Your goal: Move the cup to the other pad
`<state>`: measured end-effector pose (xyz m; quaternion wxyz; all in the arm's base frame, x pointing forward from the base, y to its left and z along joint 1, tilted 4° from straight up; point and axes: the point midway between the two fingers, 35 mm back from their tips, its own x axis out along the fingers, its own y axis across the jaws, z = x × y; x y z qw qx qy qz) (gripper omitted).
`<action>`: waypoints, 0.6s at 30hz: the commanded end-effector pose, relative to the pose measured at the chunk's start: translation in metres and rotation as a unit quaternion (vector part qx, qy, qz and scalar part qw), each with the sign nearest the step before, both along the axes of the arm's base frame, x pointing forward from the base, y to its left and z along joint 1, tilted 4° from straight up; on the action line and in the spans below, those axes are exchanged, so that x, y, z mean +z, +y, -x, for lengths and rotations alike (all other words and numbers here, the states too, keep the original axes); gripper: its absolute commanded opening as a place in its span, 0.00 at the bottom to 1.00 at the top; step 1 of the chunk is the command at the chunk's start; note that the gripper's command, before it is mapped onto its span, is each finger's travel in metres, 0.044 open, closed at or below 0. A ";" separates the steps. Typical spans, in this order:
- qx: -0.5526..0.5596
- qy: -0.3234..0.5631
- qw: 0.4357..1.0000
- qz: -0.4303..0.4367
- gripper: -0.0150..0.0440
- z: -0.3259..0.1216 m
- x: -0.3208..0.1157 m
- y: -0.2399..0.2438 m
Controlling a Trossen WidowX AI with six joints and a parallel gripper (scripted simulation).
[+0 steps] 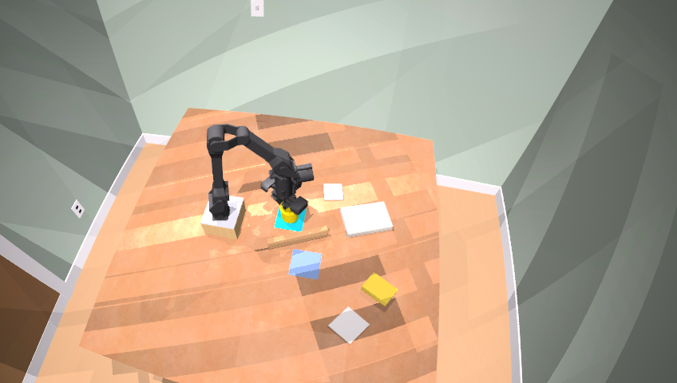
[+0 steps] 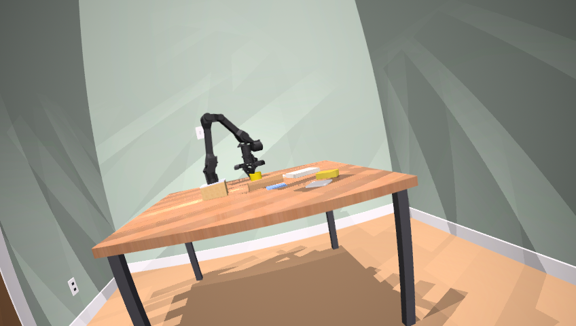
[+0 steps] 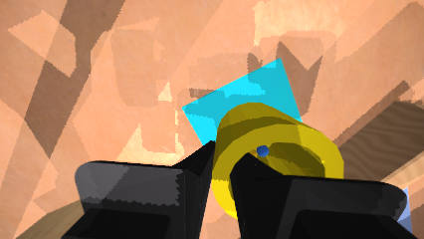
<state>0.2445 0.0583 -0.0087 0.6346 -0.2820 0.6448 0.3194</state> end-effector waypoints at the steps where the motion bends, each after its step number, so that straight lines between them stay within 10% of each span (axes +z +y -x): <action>1: 0.000 -0.001 1.000 0.000 0.43 0.000 0.001 0.000; 18: 0.000 0.000 1.000 -0.001 0.50 -0.001 0.011 0.000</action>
